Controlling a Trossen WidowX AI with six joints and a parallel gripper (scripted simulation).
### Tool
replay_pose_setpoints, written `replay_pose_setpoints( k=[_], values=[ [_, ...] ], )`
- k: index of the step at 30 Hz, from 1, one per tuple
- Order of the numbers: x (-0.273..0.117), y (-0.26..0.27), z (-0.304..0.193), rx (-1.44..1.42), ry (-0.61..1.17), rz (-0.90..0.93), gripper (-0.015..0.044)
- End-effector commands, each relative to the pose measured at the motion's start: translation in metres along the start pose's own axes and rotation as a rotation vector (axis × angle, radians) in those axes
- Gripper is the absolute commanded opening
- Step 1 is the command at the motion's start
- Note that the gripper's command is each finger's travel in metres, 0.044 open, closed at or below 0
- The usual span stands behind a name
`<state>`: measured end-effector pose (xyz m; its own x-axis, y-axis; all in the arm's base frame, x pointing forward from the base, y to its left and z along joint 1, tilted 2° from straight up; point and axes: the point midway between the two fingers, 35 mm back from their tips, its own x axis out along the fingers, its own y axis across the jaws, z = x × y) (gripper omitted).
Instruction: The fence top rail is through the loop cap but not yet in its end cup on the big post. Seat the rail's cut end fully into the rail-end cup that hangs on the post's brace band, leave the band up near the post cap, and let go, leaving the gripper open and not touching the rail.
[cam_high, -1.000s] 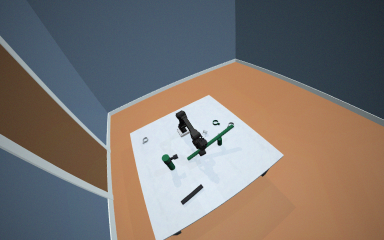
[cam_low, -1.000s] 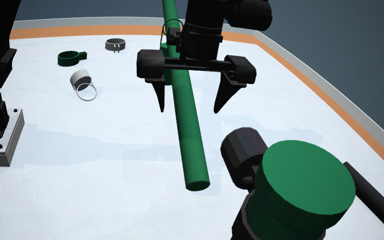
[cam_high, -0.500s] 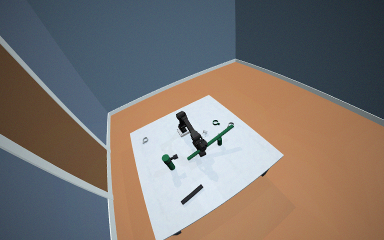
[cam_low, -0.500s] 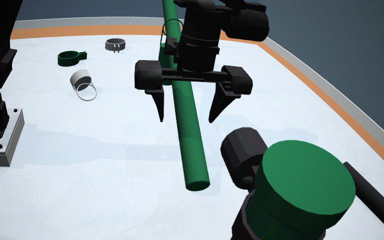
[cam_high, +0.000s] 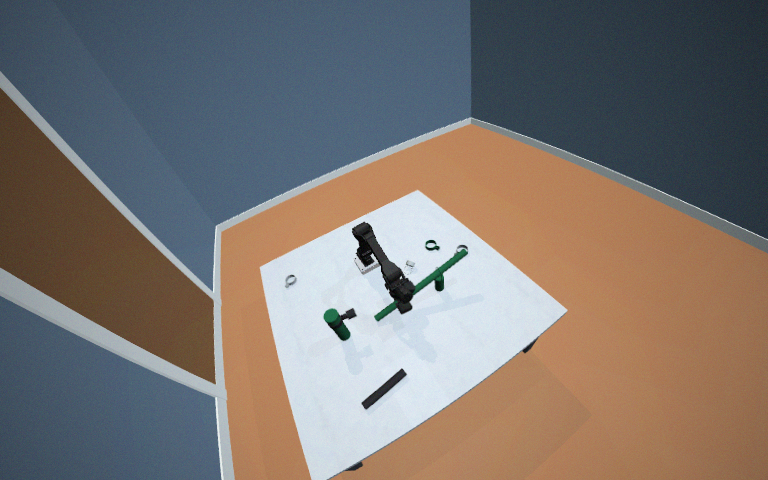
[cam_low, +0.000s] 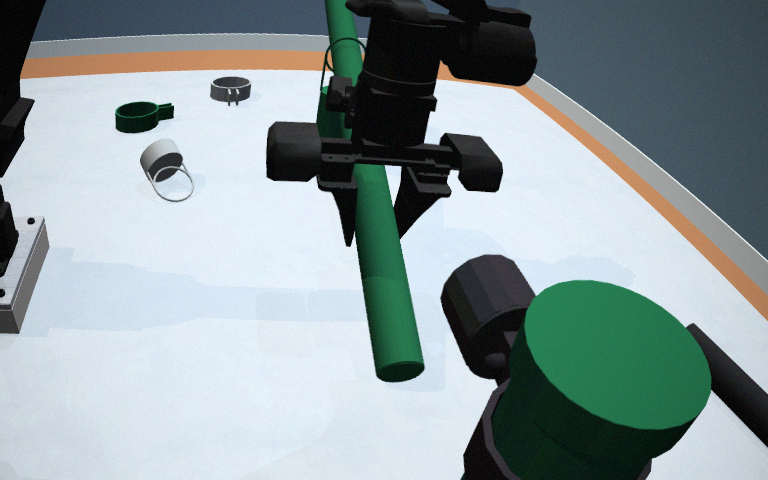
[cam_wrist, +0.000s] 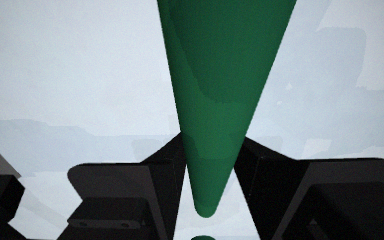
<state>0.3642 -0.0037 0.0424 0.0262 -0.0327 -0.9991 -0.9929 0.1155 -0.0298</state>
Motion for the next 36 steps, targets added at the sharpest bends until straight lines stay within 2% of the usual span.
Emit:
replay_pose_setpoints(
  k=[1, 6, 11, 24, 36],
  values=[
    [0.001, 0.0, 0.001, -0.006, -0.004, -0.002, 0.0118],
    [-0.005, 0.0, 0.0, -0.006, -0.004, -0.002, 0.0],
    [-0.016, -0.001, -0.008, -0.004, 0.05, -0.001, 0.0],
    [-0.084, 0.001, -0.049, 0.002, 0.34, -0.004, 0.0],
    [-0.085, 0.001, -0.05, 0.002, 0.344, -0.004, 0.0]
  ],
)
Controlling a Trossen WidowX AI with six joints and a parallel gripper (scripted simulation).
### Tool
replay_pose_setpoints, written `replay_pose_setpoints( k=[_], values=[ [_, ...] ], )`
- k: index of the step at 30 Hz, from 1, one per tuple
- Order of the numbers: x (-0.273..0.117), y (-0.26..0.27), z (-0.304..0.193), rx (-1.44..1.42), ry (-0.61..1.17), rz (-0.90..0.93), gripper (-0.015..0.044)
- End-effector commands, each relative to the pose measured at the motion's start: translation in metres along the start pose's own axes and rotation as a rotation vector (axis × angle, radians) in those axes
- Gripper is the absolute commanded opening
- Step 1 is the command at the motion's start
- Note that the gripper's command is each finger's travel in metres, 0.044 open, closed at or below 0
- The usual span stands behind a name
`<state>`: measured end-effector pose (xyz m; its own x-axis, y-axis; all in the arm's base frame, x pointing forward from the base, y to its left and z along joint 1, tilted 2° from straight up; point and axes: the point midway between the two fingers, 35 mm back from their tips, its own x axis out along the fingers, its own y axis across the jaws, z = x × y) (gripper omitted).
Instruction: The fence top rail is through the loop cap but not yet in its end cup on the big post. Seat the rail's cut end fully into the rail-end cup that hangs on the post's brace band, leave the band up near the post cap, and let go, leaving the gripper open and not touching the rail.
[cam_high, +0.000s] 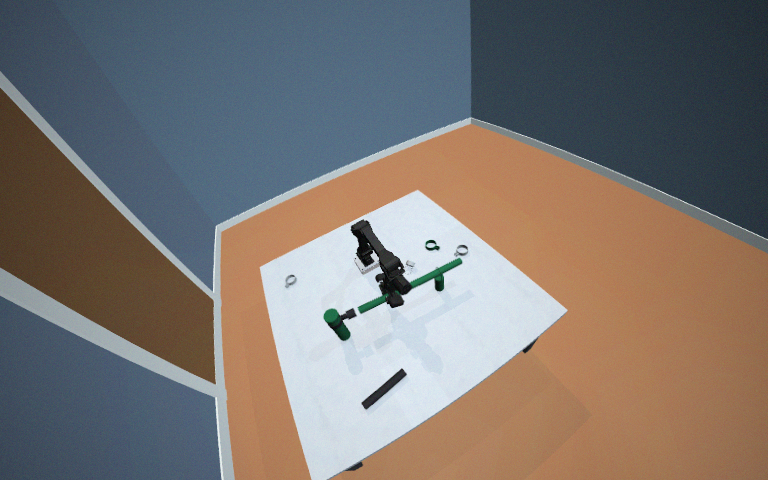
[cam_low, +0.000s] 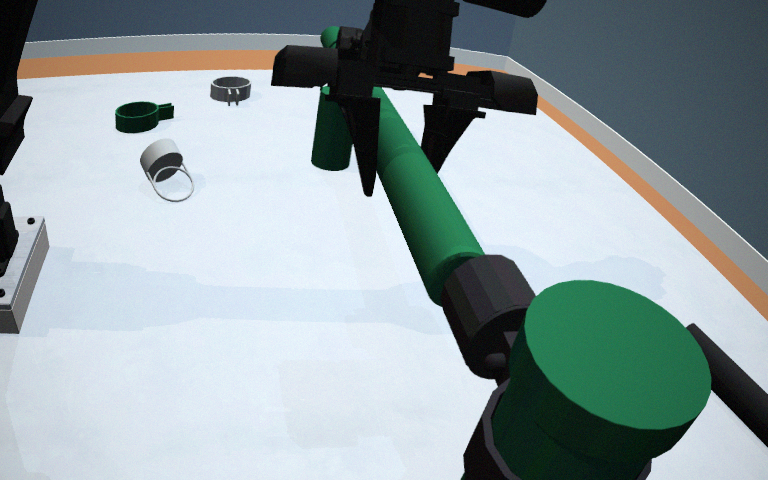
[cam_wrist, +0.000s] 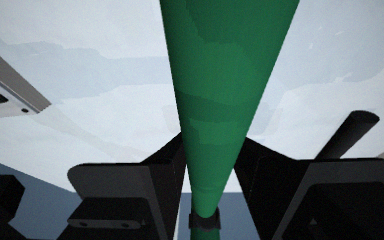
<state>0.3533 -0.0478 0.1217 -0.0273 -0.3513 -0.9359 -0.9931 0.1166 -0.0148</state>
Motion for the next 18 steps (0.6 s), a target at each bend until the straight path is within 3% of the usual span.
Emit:
replay_pose_setpoints(
  k=[1, 18],
  values=[
    [-0.0062, -0.0021, -0.0046, 0.007, 0.013, -0.018, 0.0],
    [-0.0022, -0.0007, -0.0015, 0.0, 0.001, -0.001, 0.0]
  ],
)
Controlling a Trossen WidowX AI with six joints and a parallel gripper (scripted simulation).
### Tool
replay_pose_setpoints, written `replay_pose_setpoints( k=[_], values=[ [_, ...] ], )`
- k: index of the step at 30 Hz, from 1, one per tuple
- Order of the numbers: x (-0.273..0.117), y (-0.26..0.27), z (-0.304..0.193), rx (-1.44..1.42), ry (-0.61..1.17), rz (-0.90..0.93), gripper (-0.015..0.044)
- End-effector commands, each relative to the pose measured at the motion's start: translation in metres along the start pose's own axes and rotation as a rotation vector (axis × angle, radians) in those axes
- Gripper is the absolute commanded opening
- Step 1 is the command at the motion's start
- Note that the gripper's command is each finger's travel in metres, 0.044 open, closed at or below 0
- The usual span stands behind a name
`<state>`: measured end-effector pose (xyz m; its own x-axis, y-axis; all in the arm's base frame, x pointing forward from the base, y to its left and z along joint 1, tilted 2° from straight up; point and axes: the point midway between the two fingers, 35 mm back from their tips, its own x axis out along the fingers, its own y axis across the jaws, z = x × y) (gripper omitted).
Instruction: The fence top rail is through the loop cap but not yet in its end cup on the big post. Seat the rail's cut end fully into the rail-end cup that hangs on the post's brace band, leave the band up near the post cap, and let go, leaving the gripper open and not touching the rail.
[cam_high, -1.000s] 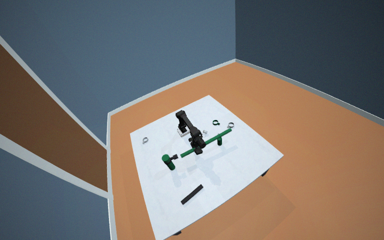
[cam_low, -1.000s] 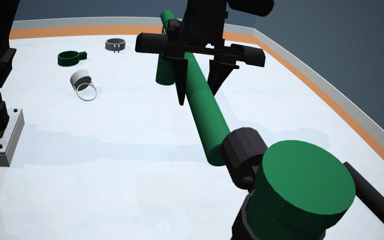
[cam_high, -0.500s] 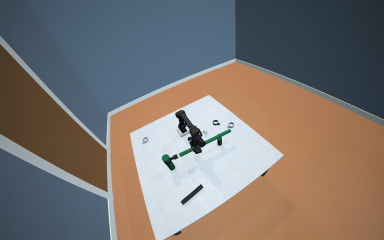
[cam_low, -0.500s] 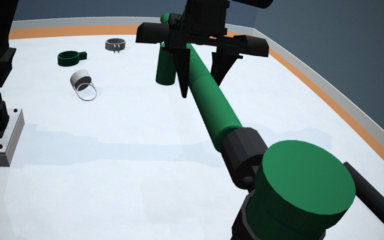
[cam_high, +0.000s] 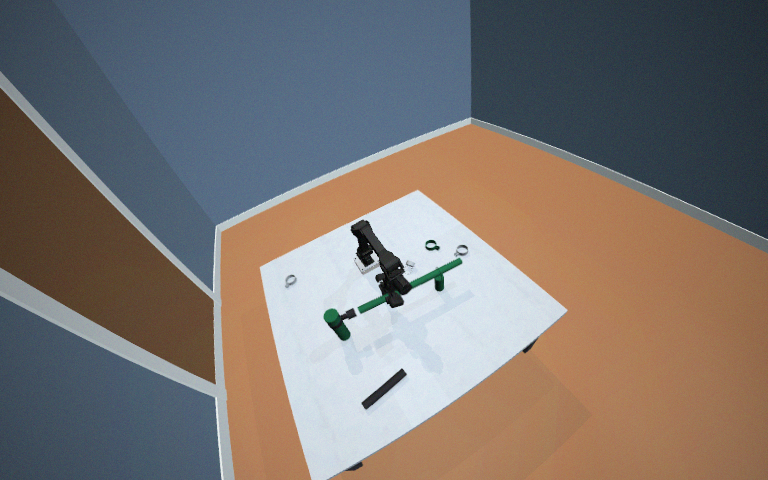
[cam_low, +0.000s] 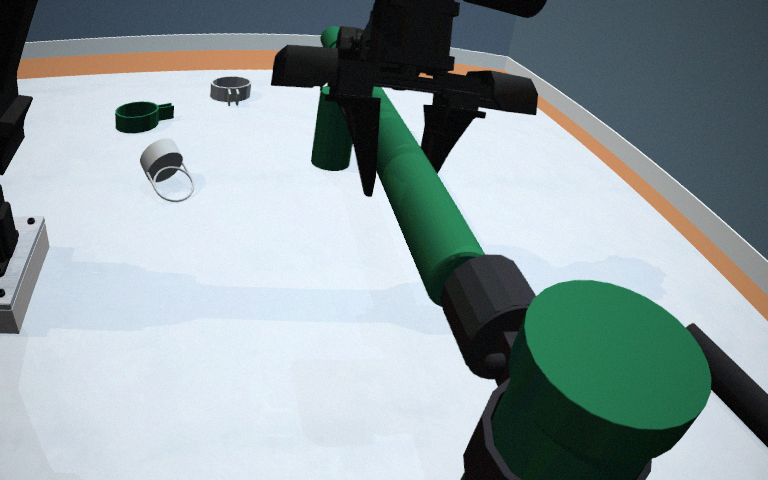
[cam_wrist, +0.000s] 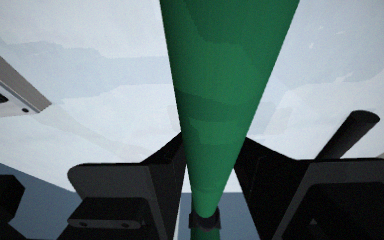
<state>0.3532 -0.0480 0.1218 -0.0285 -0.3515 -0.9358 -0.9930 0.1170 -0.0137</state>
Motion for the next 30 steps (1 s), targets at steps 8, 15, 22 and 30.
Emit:
replay_pose_setpoints(
  k=[8, 15, 22, 30],
  values=[
    [-0.007, -0.003, -0.004, 0.0, 0.001, -0.002, 0.0],
    [-0.011, -0.005, -0.007, 0.0, 0.001, -0.002, 0.0],
    [-0.013, -0.007, -0.01, 0.0, 0.001, -0.002, 0.0],
    [-0.006, -0.005, -0.017, -0.004, 0.0, 0.006, 0.0]
  ],
)
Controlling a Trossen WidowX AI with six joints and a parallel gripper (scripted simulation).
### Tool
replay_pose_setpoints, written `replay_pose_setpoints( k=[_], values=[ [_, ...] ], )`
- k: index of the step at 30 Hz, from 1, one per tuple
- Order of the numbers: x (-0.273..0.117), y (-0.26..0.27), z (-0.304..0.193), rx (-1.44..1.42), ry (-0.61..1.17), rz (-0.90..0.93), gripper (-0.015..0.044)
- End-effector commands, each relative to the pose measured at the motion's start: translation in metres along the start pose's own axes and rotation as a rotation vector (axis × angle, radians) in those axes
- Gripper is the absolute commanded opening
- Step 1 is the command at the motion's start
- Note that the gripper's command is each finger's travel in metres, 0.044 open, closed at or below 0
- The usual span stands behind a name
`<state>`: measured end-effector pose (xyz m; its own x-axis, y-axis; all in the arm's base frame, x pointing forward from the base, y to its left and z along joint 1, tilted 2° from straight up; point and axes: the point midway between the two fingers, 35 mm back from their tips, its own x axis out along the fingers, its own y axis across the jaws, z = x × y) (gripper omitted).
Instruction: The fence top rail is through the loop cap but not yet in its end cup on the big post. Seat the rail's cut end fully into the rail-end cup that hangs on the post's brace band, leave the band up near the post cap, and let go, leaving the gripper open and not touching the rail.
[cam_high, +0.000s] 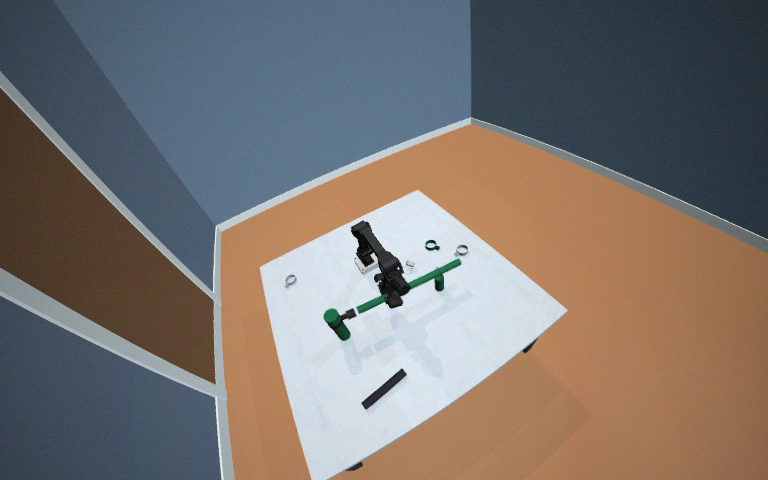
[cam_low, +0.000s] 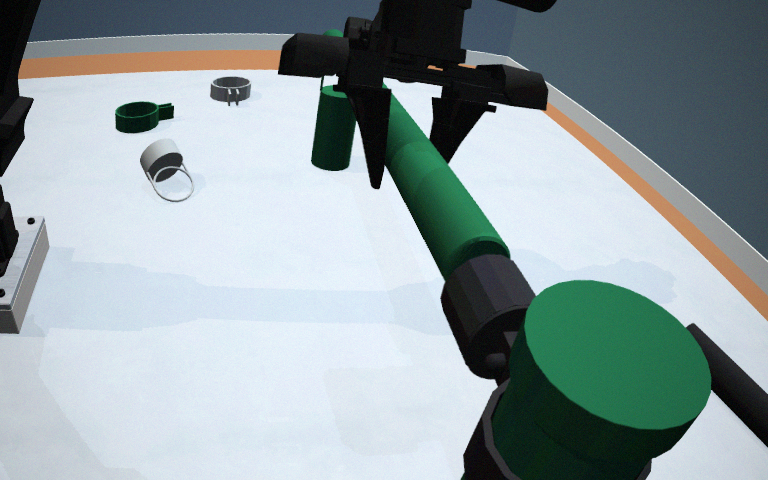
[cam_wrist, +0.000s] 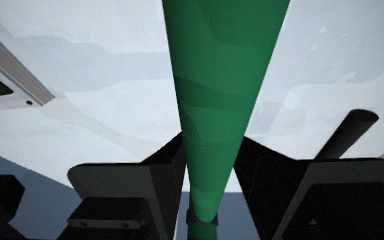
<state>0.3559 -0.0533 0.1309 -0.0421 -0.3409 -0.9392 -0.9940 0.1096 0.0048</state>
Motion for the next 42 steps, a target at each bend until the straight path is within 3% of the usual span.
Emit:
replay_pose_setpoints(
  k=[1, 42],
  values=[
    [0.0013, -0.0014, -0.0103, 0.008, 0.009, -0.007, 0.0],
    [0.0069, 0.0007, -0.017, 0.004, 0.008, 0.0, 0.0]
  ],
)
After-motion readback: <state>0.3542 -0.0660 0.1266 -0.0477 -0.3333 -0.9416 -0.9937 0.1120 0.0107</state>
